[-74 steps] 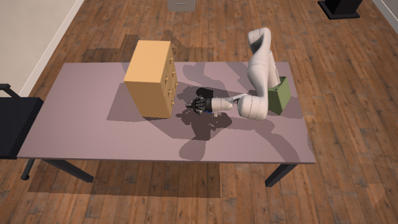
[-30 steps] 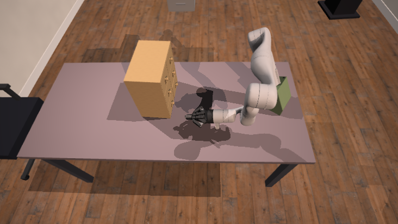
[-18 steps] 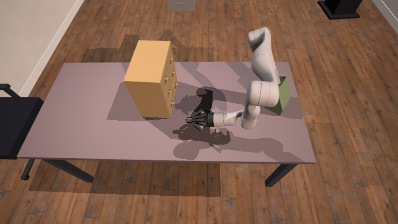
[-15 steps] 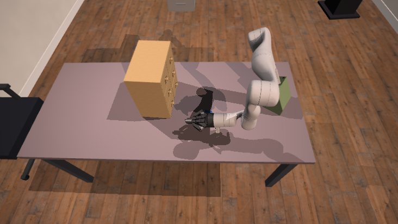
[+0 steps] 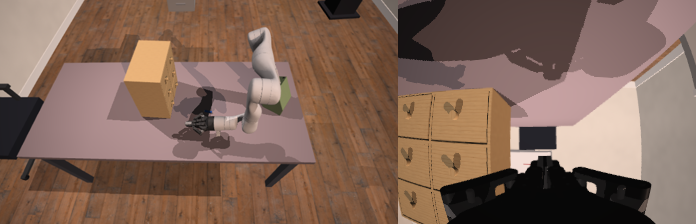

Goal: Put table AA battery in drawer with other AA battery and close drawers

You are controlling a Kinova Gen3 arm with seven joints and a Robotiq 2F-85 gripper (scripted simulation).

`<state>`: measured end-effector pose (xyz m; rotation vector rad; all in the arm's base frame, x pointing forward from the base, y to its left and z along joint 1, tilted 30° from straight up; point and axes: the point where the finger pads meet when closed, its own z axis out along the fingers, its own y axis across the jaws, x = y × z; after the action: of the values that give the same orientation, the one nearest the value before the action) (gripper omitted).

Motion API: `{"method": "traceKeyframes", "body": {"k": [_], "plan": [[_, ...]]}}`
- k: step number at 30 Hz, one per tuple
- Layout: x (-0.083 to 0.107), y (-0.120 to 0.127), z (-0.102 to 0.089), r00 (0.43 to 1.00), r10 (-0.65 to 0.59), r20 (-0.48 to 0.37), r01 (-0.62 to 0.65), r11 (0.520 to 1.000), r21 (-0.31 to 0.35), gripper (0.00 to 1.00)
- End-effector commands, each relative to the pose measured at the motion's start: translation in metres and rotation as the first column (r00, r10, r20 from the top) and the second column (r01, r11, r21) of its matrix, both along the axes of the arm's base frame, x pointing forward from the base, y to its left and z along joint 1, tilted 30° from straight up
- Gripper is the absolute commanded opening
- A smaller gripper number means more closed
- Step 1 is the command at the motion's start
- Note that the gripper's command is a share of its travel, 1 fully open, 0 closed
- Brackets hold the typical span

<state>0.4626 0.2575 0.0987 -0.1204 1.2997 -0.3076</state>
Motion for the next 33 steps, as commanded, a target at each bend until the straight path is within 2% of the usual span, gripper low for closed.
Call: {"method": "traceKeyframes", "body": {"k": [1,33], "plan": [[0.0,0.005,0.001,1.0,0.005,0.001,-0.005,1.0,0.007,0.0],[-0.002,0.032,-0.002,1.0,0.005,0.001,-0.005,1.0,0.007,0.0]]}}
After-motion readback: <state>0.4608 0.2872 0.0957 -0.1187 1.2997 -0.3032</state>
